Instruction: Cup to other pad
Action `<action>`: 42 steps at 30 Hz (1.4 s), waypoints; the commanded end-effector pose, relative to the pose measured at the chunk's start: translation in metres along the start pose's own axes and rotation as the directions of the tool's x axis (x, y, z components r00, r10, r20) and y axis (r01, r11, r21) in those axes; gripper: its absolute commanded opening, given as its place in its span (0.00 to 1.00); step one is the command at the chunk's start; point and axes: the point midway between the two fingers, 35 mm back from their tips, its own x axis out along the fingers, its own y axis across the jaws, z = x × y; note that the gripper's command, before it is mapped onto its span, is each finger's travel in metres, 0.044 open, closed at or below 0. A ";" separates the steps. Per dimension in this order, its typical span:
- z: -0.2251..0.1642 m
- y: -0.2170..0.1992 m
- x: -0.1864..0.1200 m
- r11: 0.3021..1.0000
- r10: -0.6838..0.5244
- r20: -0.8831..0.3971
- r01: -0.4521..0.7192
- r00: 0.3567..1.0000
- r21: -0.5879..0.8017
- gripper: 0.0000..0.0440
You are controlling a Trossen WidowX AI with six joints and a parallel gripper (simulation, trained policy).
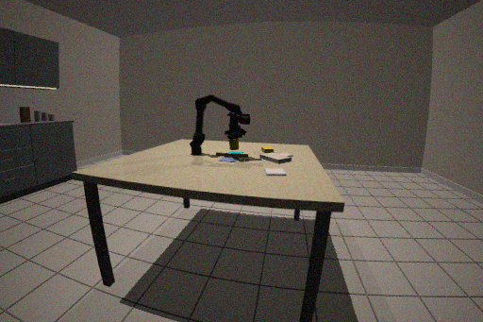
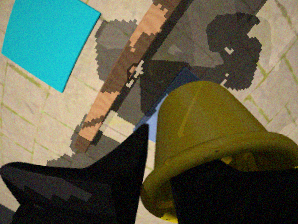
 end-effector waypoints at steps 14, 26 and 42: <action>0.037 0.032 -0.016 0.996 -0.034 0.067 0.040 0.997 -0.079 0.00; 0.057 0.065 -0.019 0.990 -0.049 0.108 0.063 0.993 -0.129 0.00; 0.075 0.118 -0.010 0.981 -0.053 0.149 0.079 0.987 -0.177 0.00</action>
